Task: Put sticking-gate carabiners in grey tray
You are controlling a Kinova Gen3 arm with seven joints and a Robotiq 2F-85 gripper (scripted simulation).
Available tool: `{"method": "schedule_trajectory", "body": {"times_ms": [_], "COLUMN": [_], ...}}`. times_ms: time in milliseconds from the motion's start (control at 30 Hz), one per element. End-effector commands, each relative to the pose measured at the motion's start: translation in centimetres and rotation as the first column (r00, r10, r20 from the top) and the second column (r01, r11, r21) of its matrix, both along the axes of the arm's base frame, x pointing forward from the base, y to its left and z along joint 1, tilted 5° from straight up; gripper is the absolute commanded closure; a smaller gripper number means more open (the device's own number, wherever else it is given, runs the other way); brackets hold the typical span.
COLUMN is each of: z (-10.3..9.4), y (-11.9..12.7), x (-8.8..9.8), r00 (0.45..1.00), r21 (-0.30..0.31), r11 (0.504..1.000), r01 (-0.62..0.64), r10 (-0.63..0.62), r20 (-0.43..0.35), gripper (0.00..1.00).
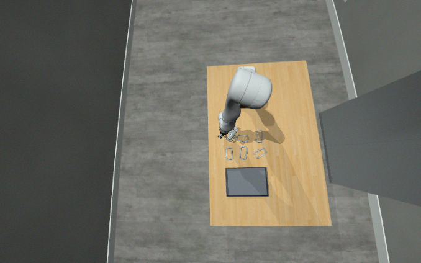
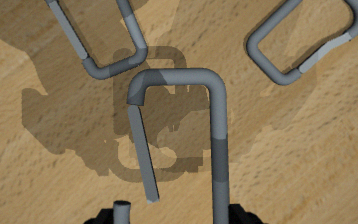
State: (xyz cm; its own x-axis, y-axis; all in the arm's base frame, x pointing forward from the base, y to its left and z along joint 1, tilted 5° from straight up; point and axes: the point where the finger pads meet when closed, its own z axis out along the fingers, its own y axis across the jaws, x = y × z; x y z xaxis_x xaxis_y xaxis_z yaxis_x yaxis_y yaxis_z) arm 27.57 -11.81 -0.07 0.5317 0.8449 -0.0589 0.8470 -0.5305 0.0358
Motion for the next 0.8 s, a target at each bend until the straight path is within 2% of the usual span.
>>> {"method": "schedule_trajectory", "body": {"times_ms": [0, 333, 367, 500, 600, 767], "z": [2.5, 2.5, 2.3, 2.3, 2.2, 2.2], "y": [0.6, 0.6, 1.9, 2.1, 2.6, 2.6], "x": [0.9, 0.9, 7.3, 8.1, 9.9, 9.9], "r00": [1.000, 1.000, 1.000, 1.000, 1.000, 1.000], "r21": [-0.009, -0.009, -0.005, -0.005, -0.005, -0.005], "r11": [1.000, 1.000, 1.000, 1.000, 1.000, 1.000], "r01": [-0.020, -0.020, 0.000, 0.000, 0.000, 0.000], "r10": [0.020, 0.020, 0.000, 0.000, 0.000, 0.000], "r20": [-0.010, -0.010, -0.005, -0.005, -0.005, -0.005], "gripper": [1.00, 1.00, 1.00, 1.00, 1.00, 1.00]}}
